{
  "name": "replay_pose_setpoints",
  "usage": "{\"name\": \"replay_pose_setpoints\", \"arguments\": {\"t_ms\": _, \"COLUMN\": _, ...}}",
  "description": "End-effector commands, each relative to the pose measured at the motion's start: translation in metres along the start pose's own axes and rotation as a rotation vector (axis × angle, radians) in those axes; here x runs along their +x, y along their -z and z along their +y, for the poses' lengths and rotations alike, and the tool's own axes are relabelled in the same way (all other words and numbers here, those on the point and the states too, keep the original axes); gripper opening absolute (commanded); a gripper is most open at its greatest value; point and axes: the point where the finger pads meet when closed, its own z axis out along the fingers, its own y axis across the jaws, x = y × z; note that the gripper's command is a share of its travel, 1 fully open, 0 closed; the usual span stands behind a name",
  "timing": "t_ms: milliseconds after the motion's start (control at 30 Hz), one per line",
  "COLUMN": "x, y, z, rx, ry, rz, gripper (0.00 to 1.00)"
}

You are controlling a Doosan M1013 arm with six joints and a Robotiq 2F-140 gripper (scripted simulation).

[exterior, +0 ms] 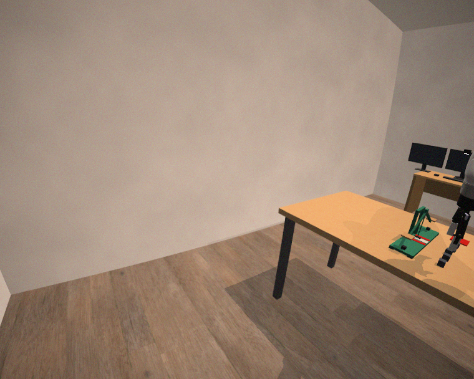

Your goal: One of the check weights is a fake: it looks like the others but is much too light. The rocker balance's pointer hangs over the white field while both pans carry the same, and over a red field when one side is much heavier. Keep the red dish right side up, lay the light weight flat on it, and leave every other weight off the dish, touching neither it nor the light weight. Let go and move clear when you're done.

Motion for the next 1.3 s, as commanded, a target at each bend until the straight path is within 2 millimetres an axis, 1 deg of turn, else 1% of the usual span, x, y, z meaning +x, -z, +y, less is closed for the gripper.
{"name": "replay_pose_setpoints", "arguments": {"t_ms": 0, "x": 0.0009, "y": -0.0064, "z": 0.0005, "rx": -0.030, "ry": 0.278, "rz": -0.004, "gripper": 1.00}}
{"name": "replay_pose_setpoints", "arguments": {"t_ms": 400, "x": 0.0012, "y": -0.0123, "z": 0.0012, "rx": -0.024, "ry": 1.034, "rz": -0.021, "gripper": 1.00}}
{"name": "replay_pose_setpoints", "arguments": {"t_ms": 467, "x": 0.0012, "y": -0.0123, "z": 0.0012, "rx": -0.024, "ry": 1.034, "rz": -0.021, "gripper": 1.00}}
{"name": "replay_pose_setpoints", "arguments": {"t_ms": 500, "x": 0.0013, "y": -0.0124, "z": 0.0012, "rx": -0.038, "ry": 1.178, "rz": -0.025, "gripper": 1.00}}
{"name": "replay_pose_setpoints", "arguments": {"t_ms": 600, "x": 0.0013, "y": -0.0126, "z": 0.0012, "rx": -0.075, "ry": 1.357, "rz": -0.035, "gripper": 1.00}}
{"name": "replay_pose_setpoints", "arguments": {"t_ms": 667, "x": 0.0013, "y": -0.0126, "z": 0.0013, "rx": -0.080, "ry": 1.370, "rz": -0.036, "gripper": 1.00}}
{"name": "replay_pose_setpoints", "arguments": {"t_ms": 700, "x": 0.0013, "y": -0.0126, "z": 0.0013, "rx": -0.080, "ry": 1.370, "rz": -0.036, "gripper": 0.35}}
{"name": "replay_pose_setpoints", "arguments": {"t_ms": 1267, "x": 0.0013, "y": -0.0126, "z": 0.0013, "rx": -0.080, "ry": 1.370, "rz": -0.036, "gripper": 0.35}}
